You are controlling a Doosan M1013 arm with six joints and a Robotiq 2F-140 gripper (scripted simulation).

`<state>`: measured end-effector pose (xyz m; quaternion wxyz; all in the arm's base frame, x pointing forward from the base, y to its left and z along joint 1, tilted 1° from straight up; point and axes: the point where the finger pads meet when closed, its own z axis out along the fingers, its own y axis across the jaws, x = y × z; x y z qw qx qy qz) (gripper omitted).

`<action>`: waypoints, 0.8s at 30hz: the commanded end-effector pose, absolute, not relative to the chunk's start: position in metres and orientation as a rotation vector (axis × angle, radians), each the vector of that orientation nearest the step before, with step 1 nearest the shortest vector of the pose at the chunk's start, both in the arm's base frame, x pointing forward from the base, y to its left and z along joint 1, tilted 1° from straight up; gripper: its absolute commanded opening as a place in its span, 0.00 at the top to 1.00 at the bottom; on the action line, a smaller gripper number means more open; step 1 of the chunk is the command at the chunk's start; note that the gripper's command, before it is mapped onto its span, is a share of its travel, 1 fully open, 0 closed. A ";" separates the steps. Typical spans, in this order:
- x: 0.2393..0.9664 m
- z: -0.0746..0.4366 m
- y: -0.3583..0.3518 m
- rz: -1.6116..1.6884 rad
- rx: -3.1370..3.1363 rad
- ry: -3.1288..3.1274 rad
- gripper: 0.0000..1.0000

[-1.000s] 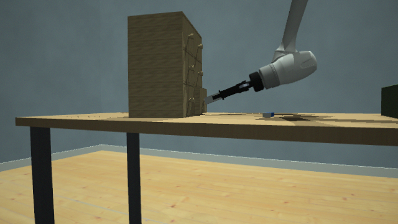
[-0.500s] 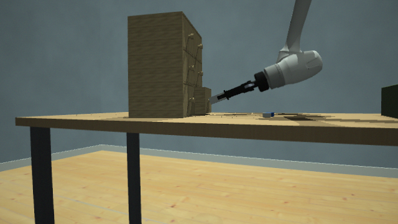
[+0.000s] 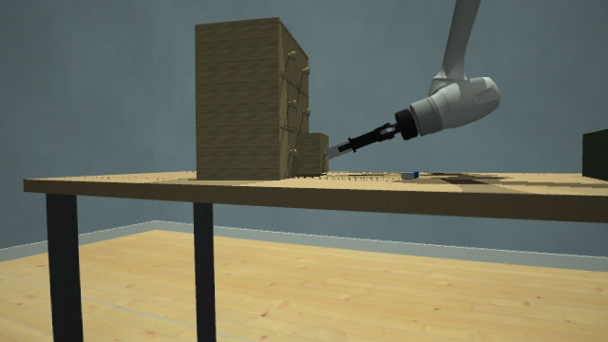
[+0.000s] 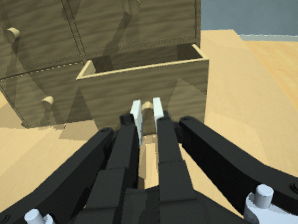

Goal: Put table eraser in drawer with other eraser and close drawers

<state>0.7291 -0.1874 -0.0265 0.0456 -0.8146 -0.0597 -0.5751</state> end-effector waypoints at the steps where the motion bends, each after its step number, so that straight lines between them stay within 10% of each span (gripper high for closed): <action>1: 0.725 -0.026 -0.188 -1.757 -2.487 -0.183 0.92; 24: 0.717 -0.026 -0.189 -1.757 -2.487 -0.183 0.92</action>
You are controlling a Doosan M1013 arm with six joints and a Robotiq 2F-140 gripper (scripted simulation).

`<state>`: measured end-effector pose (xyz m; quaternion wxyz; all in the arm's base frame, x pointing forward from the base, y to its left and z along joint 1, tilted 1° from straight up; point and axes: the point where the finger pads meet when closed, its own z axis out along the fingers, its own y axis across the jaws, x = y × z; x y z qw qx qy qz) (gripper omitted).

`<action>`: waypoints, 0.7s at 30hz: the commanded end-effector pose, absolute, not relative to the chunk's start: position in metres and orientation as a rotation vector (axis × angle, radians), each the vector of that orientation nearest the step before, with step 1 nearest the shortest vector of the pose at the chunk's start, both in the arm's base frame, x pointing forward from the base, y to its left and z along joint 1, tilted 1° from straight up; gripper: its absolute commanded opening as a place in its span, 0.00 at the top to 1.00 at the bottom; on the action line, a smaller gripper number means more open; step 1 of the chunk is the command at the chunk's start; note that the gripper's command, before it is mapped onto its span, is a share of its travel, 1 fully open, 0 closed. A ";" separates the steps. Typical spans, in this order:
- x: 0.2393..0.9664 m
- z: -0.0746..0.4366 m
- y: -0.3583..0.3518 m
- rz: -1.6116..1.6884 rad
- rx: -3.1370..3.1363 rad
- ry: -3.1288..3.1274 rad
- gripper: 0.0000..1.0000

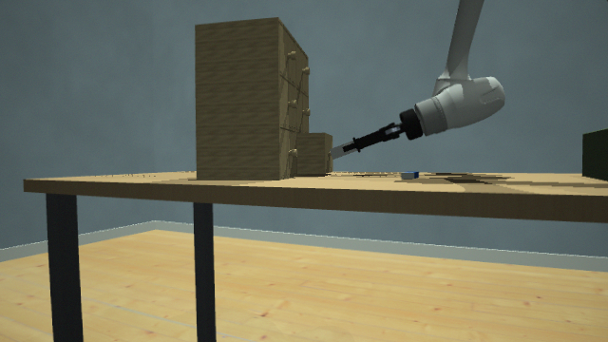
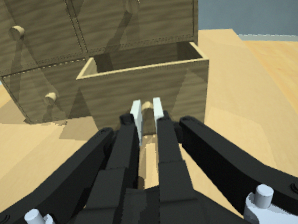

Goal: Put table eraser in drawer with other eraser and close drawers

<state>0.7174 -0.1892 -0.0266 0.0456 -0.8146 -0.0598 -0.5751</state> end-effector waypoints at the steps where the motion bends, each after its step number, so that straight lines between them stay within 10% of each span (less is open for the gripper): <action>1: 0.717 -0.026 -0.189 -1.757 -2.487 -0.183 0.92; 21: 0.717 -0.026 -0.189 -1.757 -2.487 -0.183 0.85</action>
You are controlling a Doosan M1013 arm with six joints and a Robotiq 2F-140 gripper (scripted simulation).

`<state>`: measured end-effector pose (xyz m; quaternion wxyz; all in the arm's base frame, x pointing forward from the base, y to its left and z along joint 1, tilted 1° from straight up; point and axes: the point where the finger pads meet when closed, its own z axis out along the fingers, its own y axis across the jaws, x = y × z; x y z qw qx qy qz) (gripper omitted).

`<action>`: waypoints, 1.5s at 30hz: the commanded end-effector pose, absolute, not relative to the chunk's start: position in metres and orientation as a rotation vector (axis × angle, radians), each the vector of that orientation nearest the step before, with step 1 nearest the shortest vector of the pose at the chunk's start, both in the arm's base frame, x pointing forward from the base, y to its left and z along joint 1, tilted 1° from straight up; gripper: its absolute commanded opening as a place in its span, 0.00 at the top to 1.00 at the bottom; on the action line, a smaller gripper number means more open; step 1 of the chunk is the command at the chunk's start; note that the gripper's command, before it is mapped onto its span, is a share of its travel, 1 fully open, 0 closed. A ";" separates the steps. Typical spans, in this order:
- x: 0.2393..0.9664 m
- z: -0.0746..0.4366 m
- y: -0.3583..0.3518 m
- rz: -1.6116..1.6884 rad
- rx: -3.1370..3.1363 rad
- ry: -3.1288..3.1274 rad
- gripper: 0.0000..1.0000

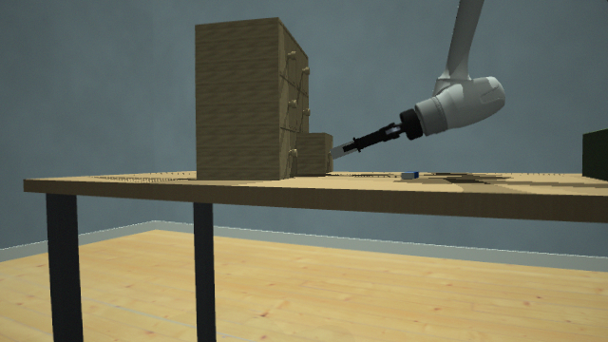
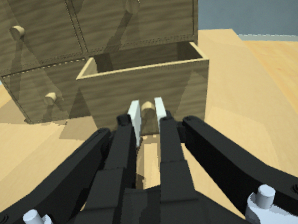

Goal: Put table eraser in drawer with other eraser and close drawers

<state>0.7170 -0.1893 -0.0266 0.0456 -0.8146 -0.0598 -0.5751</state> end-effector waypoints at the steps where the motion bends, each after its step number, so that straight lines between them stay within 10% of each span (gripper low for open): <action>1: 0.717 -0.026 -0.189 -1.757 -2.487 -0.183 0.85; 33: 0.667 -0.026 -0.197 -1.757 -2.487 -0.183 0.80; 45: 0.628 0.050 -0.203 -1.757 -2.487 -0.183 0.80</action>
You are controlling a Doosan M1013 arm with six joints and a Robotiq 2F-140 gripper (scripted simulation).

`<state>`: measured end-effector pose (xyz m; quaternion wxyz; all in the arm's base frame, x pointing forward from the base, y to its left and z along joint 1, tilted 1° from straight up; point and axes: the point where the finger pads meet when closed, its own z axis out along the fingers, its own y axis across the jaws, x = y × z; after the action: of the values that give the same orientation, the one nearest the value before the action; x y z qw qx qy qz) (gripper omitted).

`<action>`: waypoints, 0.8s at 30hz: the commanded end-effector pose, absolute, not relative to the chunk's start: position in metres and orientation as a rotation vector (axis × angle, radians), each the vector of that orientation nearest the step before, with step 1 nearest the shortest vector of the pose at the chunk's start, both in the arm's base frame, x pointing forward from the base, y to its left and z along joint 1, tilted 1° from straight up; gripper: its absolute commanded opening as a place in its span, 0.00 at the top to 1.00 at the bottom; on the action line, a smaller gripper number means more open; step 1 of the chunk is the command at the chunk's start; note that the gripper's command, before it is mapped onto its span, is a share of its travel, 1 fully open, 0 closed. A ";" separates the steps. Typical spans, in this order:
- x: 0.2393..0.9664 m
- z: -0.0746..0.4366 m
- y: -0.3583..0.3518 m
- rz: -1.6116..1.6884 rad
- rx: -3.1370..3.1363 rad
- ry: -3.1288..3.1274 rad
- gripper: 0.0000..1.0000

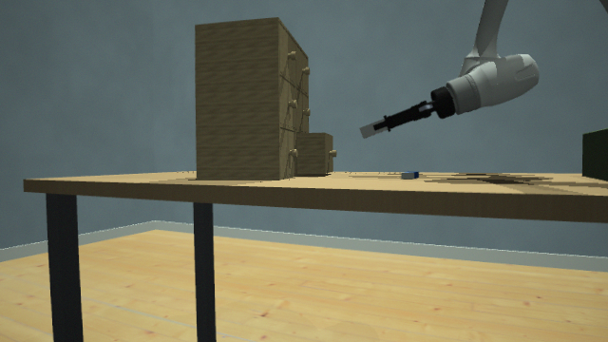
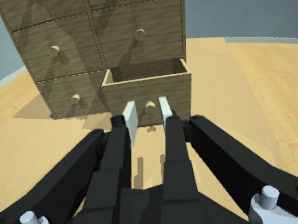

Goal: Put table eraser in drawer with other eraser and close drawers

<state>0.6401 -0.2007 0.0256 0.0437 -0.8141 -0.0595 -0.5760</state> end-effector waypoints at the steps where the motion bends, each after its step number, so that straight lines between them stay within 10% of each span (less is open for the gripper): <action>1: 0.624 0.057 -0.204 -1.757 -2.487 -0.183 0.80; 24: 0.609 0.078 -0.206 -1.630 -2.578 -0.190 0.80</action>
<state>0.6127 -0.2057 0.0742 0.0432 -0.8299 -0.0610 -0.5529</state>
